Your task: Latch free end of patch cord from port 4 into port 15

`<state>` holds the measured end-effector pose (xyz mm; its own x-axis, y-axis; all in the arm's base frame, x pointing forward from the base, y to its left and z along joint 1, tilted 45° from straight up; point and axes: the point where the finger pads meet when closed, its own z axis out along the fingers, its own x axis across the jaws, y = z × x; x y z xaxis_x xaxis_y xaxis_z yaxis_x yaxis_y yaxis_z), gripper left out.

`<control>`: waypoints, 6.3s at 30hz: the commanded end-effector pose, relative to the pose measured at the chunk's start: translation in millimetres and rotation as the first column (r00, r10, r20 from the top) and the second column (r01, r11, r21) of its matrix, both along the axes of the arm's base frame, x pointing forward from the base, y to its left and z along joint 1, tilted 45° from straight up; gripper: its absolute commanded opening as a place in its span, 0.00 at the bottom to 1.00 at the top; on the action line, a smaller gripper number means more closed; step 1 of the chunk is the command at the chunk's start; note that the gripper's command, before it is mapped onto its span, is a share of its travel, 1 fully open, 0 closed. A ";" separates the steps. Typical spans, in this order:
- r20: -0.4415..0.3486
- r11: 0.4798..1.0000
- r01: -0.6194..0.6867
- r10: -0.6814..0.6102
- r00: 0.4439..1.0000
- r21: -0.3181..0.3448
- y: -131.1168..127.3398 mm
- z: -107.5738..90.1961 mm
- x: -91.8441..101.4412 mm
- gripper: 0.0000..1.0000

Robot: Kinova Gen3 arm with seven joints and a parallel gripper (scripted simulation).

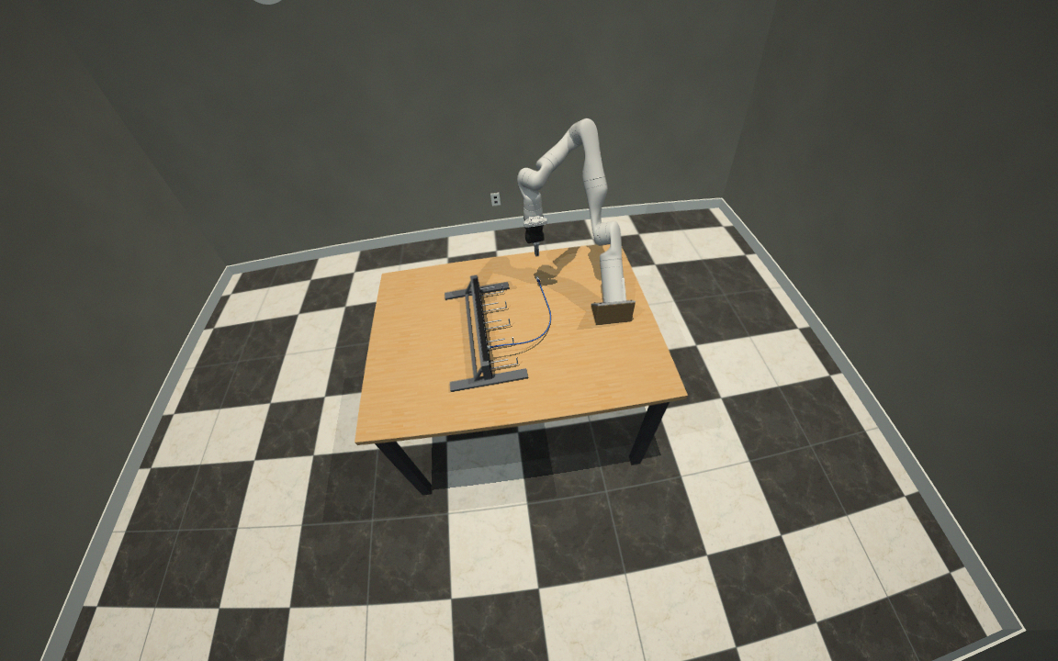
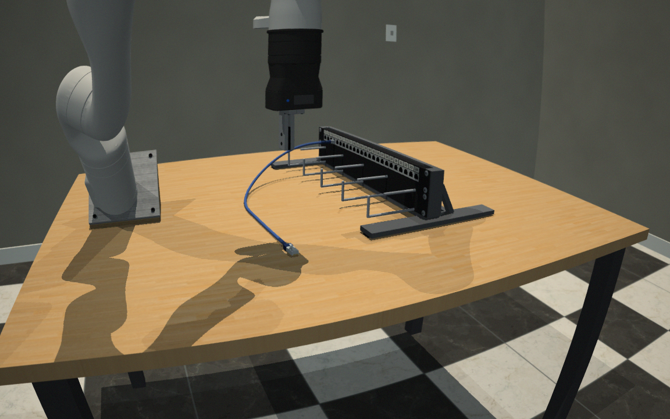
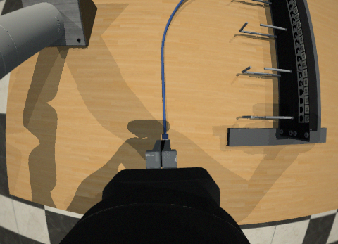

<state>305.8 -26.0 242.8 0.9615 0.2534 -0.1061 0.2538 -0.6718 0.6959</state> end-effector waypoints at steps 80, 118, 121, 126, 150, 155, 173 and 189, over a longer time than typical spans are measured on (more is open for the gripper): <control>-0.631 0.039 -0.998 0.774 0.057 -0.042 291.0 -314.6 149.7 0.00; -0.631 0.039 -0.998 0.774 0.057 -0.042 290.8 -314.8 150.0 0.00; -0.631 0.039 -0.998 0.774 0.057 -0.042 290.8 -314.8 150.0 0.00; -0.631 0.039 -0.998 0.774 0.057 -0.042 290.8 -314.8 150.0 0.00; -0.631 0.039 -0.998 0.774 0.057 -0.042 323.8 -265.8 91.0 0.00; -0.631 0.039 -0.998 0.774 0.057 -0.042 338.1 -244.6 65.5 0.00; -0.631 0.039 -0.998 0.774 0.057 -0.042 344.0 -230.4 51.7 0.00; -0.631 0.039 -0.998 0.774 0.057 -0.042 303.1 -188.8 63.4 0.00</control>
